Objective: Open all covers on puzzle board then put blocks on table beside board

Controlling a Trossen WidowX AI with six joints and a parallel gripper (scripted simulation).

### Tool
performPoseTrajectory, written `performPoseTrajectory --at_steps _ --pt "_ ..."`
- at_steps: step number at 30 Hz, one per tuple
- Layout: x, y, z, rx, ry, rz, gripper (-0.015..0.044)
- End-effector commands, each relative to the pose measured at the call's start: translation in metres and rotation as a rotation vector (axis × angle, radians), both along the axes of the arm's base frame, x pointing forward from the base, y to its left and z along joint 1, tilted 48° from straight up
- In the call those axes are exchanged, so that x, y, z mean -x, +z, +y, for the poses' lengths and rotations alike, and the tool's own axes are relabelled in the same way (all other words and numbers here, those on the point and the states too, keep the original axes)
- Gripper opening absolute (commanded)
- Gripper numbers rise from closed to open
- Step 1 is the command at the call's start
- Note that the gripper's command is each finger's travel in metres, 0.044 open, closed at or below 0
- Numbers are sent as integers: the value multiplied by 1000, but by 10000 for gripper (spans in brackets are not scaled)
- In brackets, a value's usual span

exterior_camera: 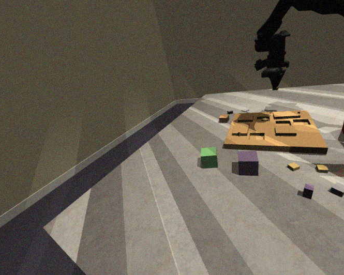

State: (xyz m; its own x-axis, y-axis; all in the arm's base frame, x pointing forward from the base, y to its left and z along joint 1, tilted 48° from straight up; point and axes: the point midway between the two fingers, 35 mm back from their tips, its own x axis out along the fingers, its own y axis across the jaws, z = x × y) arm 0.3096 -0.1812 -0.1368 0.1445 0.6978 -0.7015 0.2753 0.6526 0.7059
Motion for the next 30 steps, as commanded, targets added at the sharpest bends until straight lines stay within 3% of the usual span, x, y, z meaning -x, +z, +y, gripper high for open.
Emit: performPoseTrajectory --at_steps 1,10,30 --pt "11 -15 -8 -6 3 1 80" --pt "30 -38 -19 -19 7 -4 80" --pt "24 -58 -1 -17 6 -4 80"
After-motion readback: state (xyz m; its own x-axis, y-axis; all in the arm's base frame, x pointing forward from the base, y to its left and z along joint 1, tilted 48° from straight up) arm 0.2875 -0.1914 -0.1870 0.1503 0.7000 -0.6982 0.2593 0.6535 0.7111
